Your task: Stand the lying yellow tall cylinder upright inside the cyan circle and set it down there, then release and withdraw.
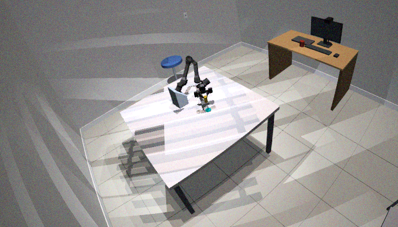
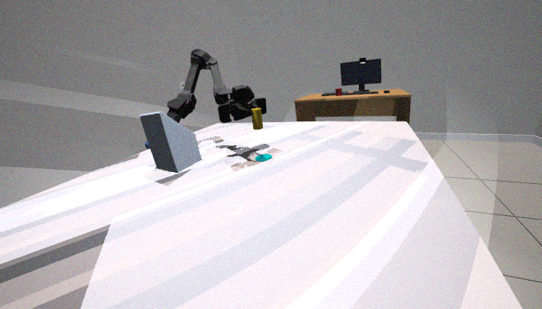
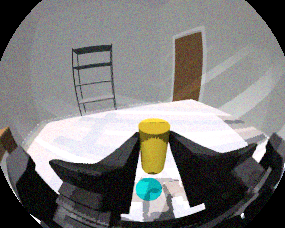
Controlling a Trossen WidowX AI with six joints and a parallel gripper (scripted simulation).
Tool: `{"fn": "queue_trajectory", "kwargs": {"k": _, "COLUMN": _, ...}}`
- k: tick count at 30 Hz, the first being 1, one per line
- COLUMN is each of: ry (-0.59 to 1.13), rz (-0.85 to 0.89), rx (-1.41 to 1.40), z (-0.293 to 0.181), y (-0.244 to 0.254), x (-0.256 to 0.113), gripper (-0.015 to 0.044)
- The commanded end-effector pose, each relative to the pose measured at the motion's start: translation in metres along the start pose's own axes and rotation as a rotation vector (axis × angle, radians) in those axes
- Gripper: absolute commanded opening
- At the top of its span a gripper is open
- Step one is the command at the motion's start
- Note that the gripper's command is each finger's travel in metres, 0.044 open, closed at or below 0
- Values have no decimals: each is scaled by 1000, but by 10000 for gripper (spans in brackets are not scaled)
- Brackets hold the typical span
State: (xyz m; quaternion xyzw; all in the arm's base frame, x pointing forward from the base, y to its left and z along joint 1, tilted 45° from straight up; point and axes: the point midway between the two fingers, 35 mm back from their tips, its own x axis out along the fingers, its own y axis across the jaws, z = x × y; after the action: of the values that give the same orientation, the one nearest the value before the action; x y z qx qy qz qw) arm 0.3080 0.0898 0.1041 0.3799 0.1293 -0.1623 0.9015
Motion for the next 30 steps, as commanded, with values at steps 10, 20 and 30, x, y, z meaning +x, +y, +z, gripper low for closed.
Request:
{"fn": "queue_trajectory", "kwargs": {"k": 10, "ry": -20, "rz": 10, "rx": 24, "z": 3, "y": 0, "x": -3, "gripper": 105}}
{"fn": "queue_trajectory", "kwargs": {"k": 20, "ry": -19, "rz": 9, "rx": 24, "z": -1, "y": 1, "x": -2, "gripper": 105}}
{"fn": "queue_trajectory", "kwargs": {"k": 30, "ry": -15, "rz": 4, "rx": 26, "z": -29, "y": 4, "x": 2, "gripper": 105}}
